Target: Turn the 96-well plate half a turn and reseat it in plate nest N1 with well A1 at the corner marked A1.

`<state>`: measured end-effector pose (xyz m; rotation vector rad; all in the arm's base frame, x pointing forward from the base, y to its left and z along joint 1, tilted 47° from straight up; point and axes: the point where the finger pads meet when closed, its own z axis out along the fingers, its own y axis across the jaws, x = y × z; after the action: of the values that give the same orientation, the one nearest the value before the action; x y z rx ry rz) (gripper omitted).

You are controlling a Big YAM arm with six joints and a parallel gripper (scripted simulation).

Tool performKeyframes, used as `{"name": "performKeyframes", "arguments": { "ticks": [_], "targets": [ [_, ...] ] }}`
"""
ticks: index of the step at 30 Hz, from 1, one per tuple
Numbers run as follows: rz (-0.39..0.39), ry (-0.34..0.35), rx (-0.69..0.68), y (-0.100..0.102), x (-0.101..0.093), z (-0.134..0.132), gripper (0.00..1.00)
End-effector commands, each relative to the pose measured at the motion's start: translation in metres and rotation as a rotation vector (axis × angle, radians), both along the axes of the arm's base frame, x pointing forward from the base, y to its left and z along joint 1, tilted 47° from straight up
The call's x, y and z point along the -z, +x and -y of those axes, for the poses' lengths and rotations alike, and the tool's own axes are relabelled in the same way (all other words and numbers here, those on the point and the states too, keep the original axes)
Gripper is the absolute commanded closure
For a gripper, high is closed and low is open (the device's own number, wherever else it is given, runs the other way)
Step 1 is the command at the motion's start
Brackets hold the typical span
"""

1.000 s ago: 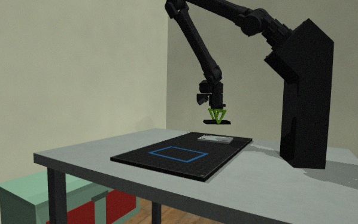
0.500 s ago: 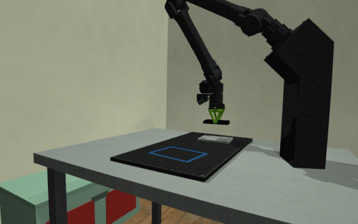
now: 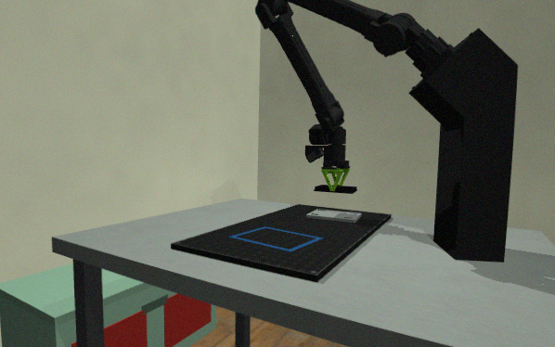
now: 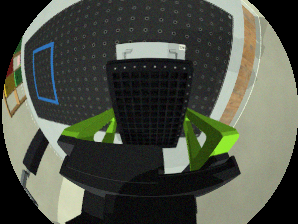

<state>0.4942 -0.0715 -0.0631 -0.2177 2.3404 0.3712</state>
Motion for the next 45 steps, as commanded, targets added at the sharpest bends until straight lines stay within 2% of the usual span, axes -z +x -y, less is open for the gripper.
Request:
{"name": "performKeyframes", "arguments": {
  "ticks": [1,21,23,39,45],
  "targets": [
    [0.014,0.005,0.016,0.007,-0.010,0.006,1.00],
    [0.009,0.000,0.009,0.001,-0.005,0.004,1.00],
    [0.010,0.004,0.001,0.009,0.001,-0.004,1.00],
    [0.010,0.005,0.011,0.022,0.019,-0.006,1.00],
    [0.010,0.004,0.001,0.029,0.026,-0.015,1.00]
  ]
}}
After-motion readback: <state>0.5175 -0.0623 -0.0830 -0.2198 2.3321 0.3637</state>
